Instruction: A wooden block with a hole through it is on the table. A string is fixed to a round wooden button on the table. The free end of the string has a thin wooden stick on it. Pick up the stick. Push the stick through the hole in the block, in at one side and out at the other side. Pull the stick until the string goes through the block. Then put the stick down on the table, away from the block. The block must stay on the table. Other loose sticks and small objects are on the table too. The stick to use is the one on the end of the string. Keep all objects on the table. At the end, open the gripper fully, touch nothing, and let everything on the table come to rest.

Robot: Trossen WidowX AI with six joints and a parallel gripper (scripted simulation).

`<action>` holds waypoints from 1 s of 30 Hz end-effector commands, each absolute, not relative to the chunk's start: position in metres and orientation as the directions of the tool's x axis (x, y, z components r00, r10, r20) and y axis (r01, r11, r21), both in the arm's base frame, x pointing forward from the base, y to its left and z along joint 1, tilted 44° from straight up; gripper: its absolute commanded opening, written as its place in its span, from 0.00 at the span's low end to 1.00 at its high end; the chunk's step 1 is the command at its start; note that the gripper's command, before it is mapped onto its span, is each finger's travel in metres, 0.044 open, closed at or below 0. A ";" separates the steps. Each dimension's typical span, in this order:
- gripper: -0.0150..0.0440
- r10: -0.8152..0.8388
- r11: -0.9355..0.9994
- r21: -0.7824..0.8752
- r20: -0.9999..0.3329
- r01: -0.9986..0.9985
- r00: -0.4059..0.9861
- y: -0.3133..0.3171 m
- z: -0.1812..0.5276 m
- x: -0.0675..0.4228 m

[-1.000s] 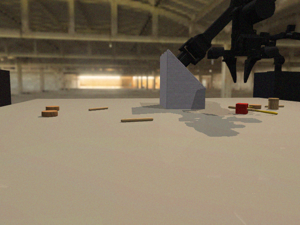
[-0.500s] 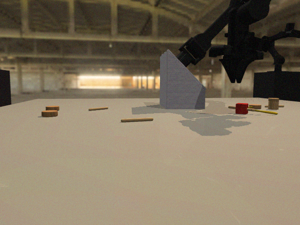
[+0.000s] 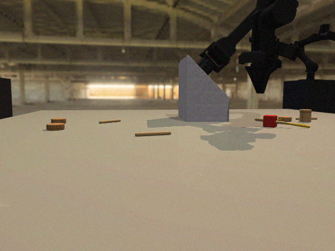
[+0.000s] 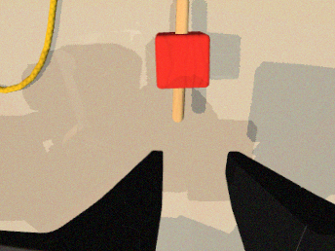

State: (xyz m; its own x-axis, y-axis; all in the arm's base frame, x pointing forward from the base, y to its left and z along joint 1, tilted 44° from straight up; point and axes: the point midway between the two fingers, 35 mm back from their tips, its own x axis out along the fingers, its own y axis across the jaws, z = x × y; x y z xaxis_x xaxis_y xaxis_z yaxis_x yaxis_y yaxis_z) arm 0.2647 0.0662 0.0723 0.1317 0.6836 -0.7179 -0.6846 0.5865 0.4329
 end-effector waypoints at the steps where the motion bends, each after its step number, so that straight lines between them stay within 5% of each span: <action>1: 0.46 0.688 0.578 0.429 -0.714 -0.694 0.131 0.068 0.071 0.265; 30: 0.46 0.686 0.579 0.427 -0.716 -0.695 0.131 0.099 0.037 0.274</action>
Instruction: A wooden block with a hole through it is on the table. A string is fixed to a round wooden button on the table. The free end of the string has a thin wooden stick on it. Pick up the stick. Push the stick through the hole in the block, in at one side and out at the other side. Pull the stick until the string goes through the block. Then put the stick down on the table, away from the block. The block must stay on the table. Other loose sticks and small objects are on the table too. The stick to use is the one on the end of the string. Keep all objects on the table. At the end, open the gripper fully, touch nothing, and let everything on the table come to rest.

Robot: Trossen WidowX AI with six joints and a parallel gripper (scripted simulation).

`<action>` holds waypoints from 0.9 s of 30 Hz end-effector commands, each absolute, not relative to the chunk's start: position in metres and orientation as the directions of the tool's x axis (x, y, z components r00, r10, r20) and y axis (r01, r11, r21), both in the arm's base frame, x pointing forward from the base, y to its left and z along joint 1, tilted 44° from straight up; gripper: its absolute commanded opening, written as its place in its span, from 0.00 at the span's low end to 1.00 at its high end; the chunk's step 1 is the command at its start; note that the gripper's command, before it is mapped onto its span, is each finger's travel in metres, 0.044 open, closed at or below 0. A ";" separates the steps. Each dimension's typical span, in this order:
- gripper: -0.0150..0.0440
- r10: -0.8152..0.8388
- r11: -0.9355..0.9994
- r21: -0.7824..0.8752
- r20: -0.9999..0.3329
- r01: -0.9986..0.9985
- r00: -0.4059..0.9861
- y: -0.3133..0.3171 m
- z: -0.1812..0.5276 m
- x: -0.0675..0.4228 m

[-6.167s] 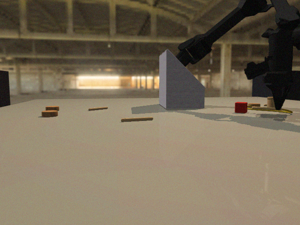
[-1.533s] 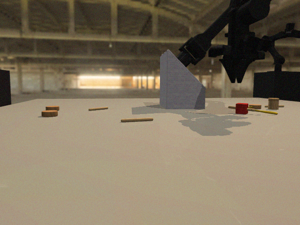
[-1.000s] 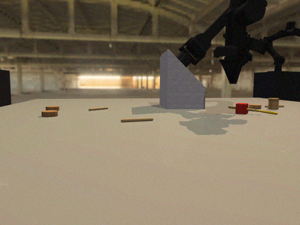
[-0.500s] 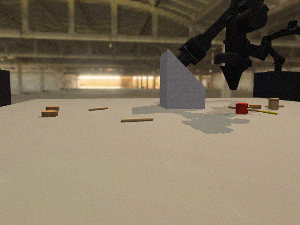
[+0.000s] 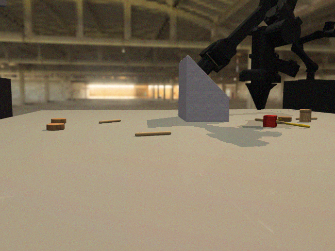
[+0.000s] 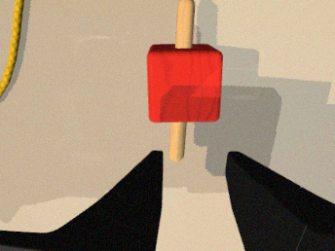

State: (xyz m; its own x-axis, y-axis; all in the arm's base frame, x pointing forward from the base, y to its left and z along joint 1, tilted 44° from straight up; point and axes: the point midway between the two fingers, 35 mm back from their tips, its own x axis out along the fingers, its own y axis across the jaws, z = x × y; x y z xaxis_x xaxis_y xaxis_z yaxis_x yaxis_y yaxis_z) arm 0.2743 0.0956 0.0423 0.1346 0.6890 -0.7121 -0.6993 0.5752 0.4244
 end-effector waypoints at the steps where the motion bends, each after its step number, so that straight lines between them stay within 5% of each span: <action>1: 0.46 0.686 0.579 0.428 -0.716 -0.695 0.131 0.101 0.035 0.274; 27: 0.42 0.694 0.571 0.431 -0.708 -0.698 0.131 0.122 0.018 0.275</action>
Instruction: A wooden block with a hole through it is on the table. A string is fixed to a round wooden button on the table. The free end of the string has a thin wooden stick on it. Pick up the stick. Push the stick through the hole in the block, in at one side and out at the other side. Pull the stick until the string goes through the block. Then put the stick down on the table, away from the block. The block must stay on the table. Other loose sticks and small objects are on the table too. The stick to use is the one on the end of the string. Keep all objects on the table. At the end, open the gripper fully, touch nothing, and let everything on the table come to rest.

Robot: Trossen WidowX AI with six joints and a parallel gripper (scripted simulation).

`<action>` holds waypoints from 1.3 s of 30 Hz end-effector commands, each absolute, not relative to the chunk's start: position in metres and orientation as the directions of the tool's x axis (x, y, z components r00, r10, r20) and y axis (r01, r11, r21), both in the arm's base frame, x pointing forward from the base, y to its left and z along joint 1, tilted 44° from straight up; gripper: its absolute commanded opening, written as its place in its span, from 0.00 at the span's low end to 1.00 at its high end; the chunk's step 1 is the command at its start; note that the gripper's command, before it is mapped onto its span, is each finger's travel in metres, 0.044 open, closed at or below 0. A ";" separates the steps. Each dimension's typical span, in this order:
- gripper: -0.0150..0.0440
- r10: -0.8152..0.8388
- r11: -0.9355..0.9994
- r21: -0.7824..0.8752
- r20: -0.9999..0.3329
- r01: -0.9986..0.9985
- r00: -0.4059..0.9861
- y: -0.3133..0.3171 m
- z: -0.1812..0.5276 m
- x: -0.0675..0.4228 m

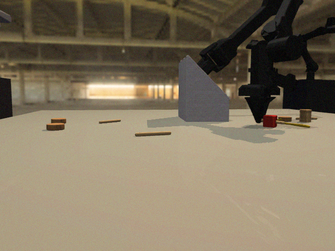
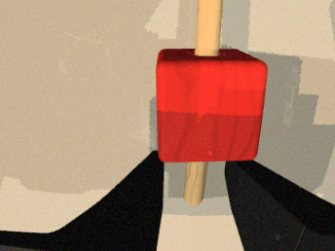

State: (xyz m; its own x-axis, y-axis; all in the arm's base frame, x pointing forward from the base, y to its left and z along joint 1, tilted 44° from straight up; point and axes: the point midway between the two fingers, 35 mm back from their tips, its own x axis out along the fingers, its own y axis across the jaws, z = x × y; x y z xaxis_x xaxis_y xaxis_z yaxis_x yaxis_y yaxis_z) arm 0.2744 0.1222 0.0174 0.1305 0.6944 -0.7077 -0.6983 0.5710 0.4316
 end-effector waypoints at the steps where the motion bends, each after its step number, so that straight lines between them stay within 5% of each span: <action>1: 0.37 0.694 0.571 0.431 -0.708 -0.698 0.131 0.122 0.018 0.275; 4: 0.25 0.694 0.571 0.431 -0.708 -0.698 0.131 0.122 0.018 0.275; 39: 0.25 0.710 0.570 0.400 -0.680 -0.718 0.185 0.118 0.010 0.269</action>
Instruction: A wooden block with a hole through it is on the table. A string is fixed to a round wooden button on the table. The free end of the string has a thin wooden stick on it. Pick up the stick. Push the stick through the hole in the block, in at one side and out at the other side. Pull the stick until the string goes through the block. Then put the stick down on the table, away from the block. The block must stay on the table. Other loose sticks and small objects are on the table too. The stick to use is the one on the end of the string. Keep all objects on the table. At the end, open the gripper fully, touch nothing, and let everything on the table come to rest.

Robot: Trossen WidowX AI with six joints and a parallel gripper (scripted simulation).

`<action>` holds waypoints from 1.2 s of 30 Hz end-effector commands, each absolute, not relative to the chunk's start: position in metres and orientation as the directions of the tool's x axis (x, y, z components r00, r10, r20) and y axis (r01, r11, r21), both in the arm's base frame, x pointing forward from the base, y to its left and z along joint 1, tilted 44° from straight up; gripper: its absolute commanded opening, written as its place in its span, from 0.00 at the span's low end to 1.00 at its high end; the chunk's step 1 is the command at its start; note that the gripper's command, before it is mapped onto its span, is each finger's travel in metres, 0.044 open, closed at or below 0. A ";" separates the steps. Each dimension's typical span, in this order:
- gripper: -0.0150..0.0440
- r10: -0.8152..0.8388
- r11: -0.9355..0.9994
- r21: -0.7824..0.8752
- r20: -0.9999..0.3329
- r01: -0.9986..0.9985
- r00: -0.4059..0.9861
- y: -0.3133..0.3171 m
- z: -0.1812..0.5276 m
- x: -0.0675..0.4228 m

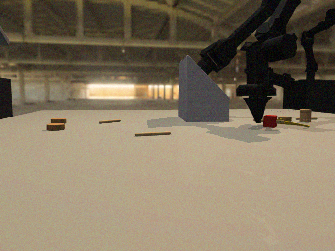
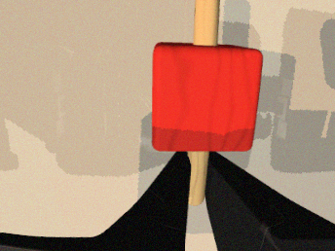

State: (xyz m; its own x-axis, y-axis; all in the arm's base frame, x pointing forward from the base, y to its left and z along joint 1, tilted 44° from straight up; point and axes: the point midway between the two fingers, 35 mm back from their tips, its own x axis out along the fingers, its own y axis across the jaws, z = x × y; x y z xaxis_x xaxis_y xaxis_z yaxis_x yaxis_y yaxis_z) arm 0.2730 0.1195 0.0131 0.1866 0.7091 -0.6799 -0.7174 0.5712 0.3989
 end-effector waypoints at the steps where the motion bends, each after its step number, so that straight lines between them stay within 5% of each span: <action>1: 0.25 0.709 0.570 0.399 -0.680 -0.718 0.185 0.118 0.010 0.268; 36: 0.25 0.696 0.586 0.385 -0.690 -0.714 0.199 0.099 -0.014 0.238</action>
State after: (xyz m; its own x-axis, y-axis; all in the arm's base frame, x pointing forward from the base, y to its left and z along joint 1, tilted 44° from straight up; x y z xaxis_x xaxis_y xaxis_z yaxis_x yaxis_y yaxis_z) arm 0.2418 0.1006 -0.0117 0.2003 0.6948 -0.6908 -0.7112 0.5881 0.3852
